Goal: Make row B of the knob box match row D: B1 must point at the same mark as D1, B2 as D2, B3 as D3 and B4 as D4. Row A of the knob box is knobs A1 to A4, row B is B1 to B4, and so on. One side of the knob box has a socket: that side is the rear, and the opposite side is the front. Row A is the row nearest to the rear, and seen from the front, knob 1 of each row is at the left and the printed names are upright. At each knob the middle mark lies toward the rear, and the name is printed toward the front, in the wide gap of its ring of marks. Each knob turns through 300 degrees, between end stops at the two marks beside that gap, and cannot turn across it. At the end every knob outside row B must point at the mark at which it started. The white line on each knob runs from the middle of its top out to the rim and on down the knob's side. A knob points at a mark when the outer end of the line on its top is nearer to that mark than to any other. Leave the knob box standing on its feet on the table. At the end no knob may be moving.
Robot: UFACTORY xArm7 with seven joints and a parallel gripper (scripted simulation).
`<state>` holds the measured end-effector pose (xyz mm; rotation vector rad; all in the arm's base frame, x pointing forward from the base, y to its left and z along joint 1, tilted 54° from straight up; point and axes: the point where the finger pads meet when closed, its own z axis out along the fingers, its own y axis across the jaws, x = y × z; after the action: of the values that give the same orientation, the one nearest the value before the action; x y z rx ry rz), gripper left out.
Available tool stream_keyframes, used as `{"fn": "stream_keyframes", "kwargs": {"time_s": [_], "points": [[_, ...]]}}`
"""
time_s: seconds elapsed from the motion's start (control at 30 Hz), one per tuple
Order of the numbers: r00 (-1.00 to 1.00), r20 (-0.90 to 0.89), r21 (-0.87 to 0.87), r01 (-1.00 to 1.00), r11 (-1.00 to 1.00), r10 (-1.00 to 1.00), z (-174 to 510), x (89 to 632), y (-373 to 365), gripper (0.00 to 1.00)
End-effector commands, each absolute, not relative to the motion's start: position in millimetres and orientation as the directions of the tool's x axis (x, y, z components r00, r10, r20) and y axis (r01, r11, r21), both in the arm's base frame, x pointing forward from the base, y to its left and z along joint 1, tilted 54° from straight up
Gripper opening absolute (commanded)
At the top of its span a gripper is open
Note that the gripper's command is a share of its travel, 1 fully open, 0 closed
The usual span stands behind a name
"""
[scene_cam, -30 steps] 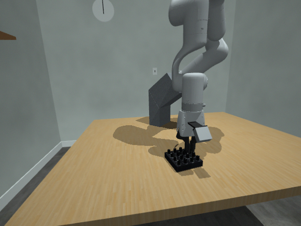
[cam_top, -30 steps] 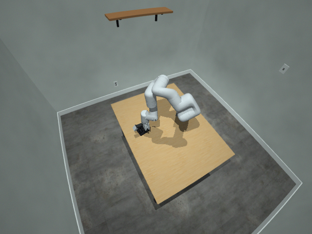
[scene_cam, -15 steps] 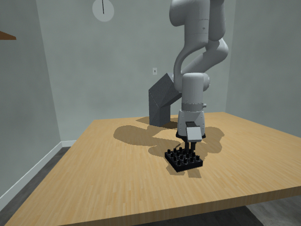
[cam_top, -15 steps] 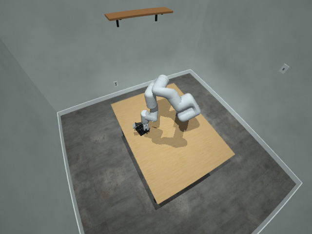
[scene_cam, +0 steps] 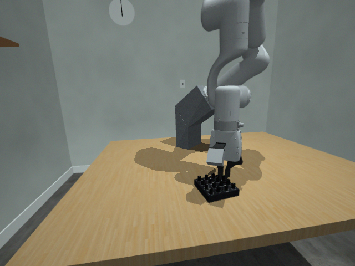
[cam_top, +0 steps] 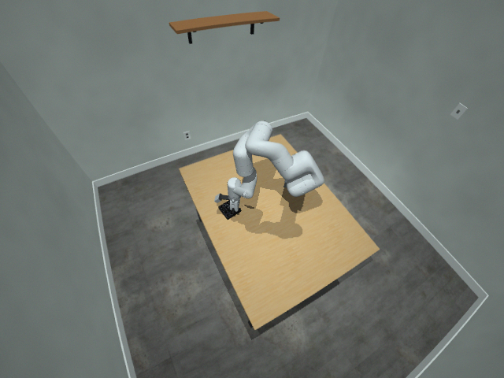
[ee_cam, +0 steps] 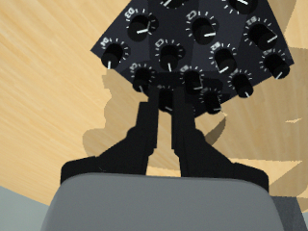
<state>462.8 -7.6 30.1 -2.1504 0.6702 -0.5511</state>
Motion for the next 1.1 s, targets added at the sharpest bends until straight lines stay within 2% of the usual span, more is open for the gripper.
{"fn": "stream_keyframes", "kwargs": {"time_s": [0.0,0.7,1.07], "points": [[0.711,0.034,-0.807,-0.395,-0.439,-0.702,30.3,463.2,-8.8,0.08],[0.476,-0.311,-0.745,-0.659,-0.100,-0.822,30.3,463.2,-8.8,0.08],[0.382,-0.410,-0.696,-0.718,0.013,-0.828,30.3,463.2,-8.8,0.08]]}}
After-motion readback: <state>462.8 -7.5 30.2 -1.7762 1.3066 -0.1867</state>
